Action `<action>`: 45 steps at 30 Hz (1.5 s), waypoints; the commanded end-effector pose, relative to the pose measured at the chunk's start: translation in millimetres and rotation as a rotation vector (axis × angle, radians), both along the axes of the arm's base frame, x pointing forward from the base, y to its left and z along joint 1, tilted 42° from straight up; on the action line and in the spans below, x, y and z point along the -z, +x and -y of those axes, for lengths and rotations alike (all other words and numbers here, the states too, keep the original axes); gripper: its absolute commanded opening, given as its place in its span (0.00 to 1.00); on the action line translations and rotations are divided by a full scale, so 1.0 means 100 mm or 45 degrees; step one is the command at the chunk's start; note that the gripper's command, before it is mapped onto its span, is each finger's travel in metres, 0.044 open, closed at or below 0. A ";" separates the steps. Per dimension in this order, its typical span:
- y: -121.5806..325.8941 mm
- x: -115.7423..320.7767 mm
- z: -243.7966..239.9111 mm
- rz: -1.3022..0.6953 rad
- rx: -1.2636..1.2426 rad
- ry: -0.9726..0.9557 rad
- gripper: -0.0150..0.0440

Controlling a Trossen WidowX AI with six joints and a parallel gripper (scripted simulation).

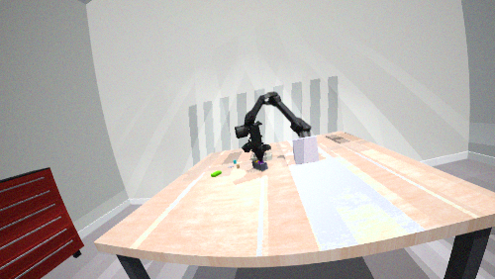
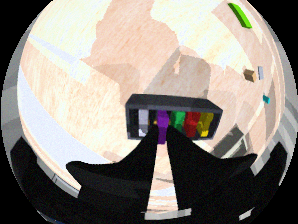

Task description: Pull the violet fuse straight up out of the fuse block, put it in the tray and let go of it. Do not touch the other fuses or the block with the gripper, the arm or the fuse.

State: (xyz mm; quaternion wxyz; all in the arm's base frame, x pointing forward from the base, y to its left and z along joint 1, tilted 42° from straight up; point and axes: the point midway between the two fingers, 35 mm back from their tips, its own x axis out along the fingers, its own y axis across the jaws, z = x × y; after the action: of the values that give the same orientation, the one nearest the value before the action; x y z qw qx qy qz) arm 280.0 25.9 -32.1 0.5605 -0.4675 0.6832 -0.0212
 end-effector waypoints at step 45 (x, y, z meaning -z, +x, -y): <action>-0.02 -0.18 -0.17 0.001 0.001 0.003 0.25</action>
State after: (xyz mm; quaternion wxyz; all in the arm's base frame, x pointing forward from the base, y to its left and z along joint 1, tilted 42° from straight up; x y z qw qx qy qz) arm 278.5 40.6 -15.2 0.5604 -0.4689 0.6824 -0.0216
